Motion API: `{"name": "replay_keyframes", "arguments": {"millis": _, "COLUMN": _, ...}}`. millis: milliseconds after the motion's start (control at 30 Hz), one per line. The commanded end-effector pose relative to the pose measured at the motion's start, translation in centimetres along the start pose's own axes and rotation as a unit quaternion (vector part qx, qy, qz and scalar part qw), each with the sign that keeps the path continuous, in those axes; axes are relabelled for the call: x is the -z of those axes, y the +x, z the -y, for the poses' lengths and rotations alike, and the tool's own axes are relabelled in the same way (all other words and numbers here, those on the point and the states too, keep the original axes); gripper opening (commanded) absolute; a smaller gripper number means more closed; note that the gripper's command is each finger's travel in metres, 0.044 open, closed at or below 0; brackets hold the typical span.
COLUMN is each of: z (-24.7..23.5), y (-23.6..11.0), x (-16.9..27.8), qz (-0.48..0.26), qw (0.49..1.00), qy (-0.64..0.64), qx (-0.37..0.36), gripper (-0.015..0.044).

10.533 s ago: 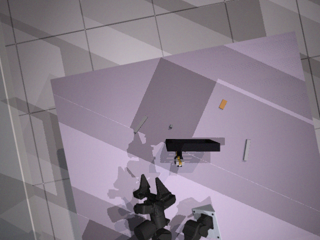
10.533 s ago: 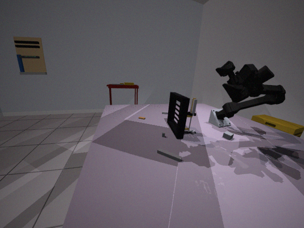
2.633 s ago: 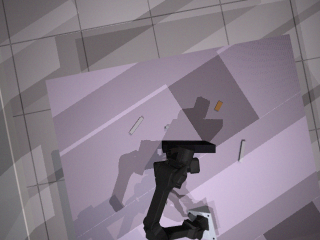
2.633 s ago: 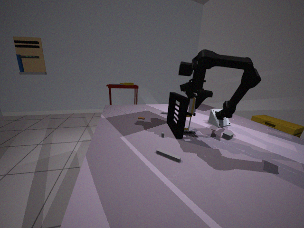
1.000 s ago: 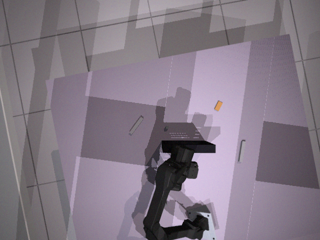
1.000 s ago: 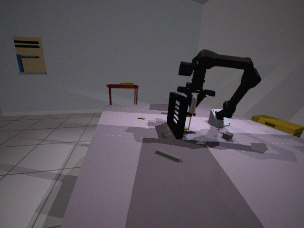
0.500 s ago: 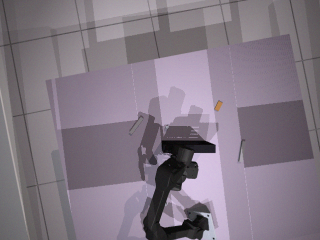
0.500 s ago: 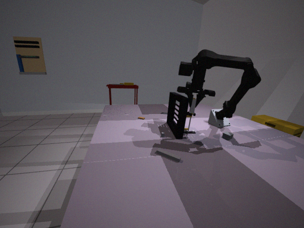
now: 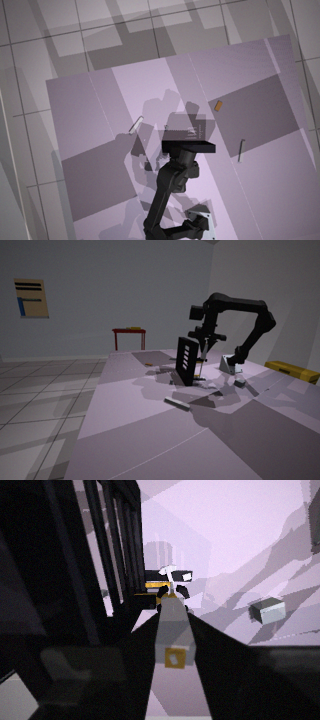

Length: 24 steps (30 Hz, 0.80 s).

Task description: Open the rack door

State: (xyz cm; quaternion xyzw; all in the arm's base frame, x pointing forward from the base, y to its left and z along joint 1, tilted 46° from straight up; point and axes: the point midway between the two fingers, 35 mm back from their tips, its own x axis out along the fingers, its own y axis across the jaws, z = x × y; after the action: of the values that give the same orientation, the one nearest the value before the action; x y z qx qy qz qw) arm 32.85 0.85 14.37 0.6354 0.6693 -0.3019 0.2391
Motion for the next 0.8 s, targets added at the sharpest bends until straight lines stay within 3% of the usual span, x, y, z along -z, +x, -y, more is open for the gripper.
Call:
{"name": "replay_keyframes", "arguments": {"millis": 0, "z": 0.5, "y": 0.0, "x": -0.3, "qz": 0.003, "qw": 0.999, "qy": -0.043, "qx": 0.003, "gripper": 0.0013}}
{"name": "replay_keyframes", "arguments": {"millis": 767, "z": 4.2, "y": -0.1, "x": -2.5, "qz": -0.002, "qw": 0.976, "qy": -0.218, "qx": 0.012, "gripper": 0.0013}}
